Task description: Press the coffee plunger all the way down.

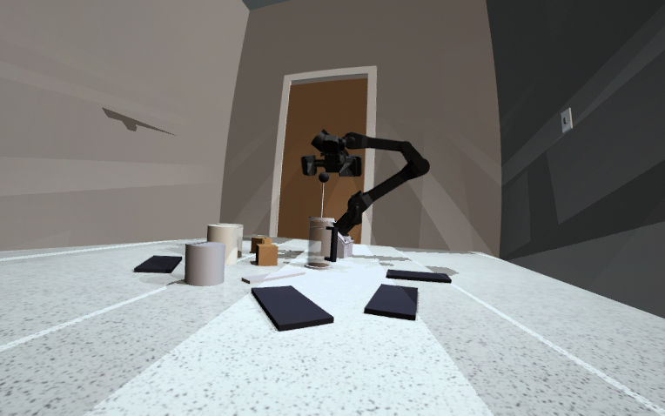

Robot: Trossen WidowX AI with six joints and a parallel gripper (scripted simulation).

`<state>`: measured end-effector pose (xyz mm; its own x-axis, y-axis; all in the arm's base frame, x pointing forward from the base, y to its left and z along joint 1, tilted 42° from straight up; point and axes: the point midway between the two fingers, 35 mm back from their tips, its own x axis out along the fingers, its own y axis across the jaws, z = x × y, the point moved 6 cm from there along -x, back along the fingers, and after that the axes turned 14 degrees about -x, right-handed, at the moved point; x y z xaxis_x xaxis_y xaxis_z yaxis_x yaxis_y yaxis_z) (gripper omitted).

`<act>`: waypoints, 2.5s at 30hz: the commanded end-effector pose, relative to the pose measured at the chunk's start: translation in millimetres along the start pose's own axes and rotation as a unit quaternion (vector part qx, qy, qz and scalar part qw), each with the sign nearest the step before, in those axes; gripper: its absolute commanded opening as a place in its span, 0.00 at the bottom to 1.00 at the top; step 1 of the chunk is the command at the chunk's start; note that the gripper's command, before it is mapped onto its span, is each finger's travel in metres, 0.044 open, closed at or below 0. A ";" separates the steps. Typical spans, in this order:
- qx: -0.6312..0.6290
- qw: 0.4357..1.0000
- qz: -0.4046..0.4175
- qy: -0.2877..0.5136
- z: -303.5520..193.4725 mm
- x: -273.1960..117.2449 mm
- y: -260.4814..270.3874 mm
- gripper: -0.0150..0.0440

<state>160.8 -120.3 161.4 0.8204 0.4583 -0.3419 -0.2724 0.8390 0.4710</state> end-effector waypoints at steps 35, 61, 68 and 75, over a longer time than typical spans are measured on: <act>0.001 1.000 0.006 -0.008 2.6 21.9 4.2 0.45; 0.000 1.000 0.004 0.000 -28.2 45.8 7.4 0.45; -0.001 1.000 0.004 0.000 -37.3 52.7 9.1 0.45; 0.000 1.000 0.004 -0.001 -46.4 59.7 11.3 0.45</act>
<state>186.0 -78.7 121.0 0.8309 0.4622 -0.3097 -0.2924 0.8363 0.4638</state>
